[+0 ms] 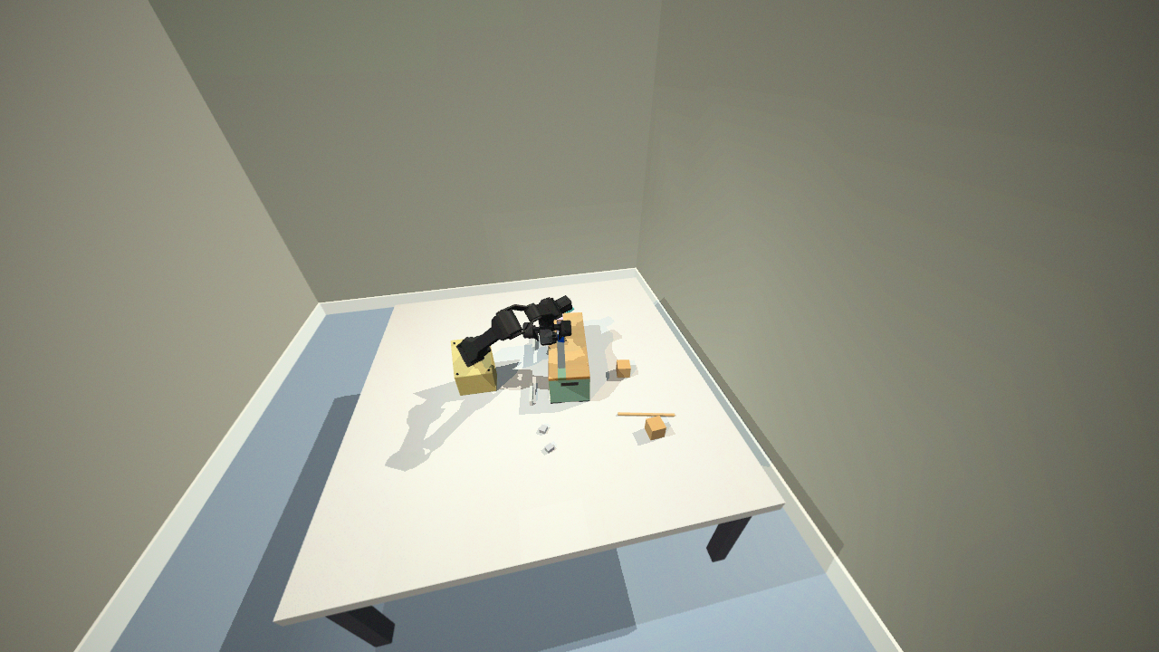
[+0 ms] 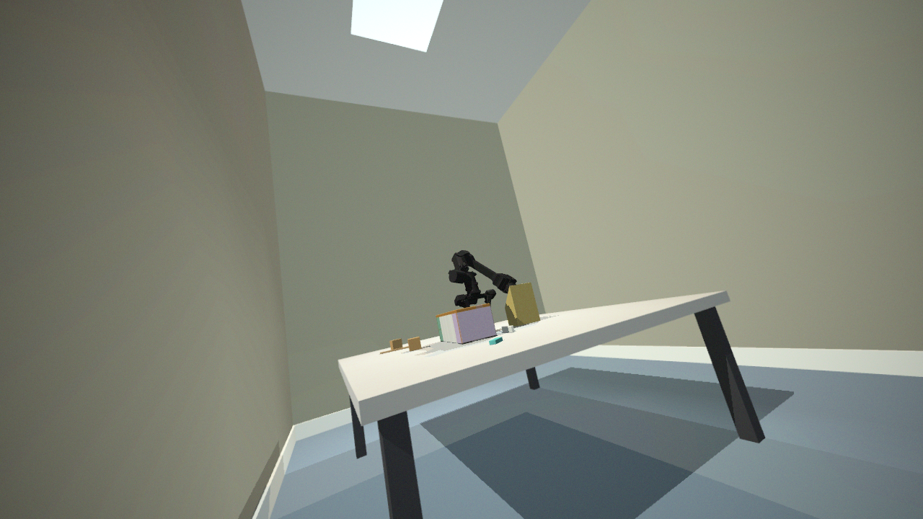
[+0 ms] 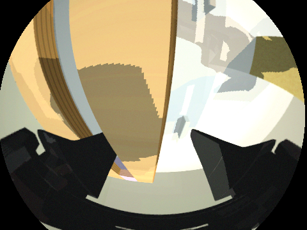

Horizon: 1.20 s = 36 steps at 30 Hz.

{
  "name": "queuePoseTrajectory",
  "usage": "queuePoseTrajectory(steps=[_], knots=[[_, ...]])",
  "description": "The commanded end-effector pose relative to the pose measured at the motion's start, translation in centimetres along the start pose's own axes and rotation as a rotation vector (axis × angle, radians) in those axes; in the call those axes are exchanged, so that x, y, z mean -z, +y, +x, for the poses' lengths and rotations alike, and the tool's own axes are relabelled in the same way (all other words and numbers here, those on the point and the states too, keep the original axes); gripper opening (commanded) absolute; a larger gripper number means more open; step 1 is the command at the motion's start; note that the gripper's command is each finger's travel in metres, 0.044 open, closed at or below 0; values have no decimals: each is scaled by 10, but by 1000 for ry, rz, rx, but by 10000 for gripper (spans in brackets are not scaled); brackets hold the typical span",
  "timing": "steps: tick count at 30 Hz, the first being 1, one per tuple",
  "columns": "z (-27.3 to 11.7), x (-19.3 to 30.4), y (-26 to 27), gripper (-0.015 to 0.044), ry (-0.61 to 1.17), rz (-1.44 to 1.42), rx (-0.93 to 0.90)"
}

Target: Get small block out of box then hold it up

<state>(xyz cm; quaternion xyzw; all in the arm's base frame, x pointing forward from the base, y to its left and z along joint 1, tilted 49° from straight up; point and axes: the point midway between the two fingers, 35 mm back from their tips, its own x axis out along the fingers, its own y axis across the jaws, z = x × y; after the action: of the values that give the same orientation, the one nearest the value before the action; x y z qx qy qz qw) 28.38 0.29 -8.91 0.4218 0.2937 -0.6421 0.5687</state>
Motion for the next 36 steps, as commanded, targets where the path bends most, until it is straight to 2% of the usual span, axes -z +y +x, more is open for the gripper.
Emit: queuePoseTrajectory(steps=[1,36], knots=[[3,5,-1,400,3,2,4],[14,38,-1,400,5,3,4]])
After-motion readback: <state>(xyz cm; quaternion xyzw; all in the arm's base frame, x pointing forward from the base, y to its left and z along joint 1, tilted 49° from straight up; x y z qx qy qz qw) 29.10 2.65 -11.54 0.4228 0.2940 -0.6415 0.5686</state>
